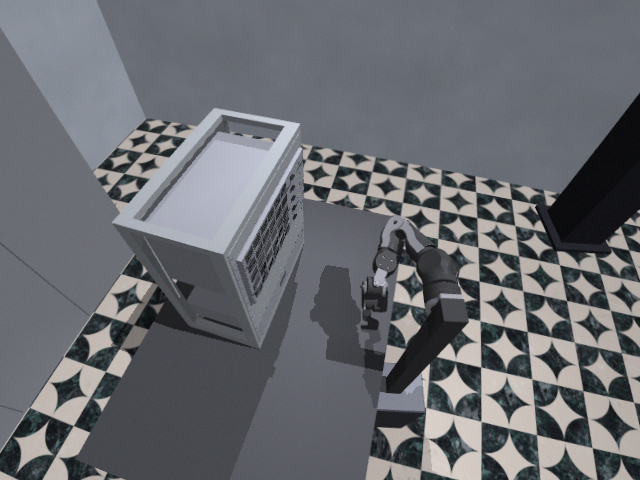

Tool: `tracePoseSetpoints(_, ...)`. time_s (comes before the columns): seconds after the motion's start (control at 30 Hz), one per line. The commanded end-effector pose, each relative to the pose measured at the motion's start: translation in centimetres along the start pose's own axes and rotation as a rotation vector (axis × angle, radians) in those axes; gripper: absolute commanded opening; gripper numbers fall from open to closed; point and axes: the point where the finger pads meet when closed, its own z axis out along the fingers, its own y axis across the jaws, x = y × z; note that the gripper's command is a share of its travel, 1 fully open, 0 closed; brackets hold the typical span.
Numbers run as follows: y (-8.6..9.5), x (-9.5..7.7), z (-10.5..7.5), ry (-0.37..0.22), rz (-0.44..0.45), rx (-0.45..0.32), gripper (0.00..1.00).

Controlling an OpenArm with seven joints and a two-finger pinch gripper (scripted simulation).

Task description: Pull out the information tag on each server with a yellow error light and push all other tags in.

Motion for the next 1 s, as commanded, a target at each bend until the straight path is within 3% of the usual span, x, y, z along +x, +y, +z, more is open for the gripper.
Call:
tracePoseSetpoints(0.0,0.1,0.0,-0.1,-0.001,-0.004,-0.001,1.0)
tracePoseSetpoints(0.63,1.0,-0.5,-0.5,-0.015,0.073,-0.076,1.0)
tracePoseSetpoints(0.97,2.2,-1.8,-1.5,-0.047,0.215,-0.207,1.0)
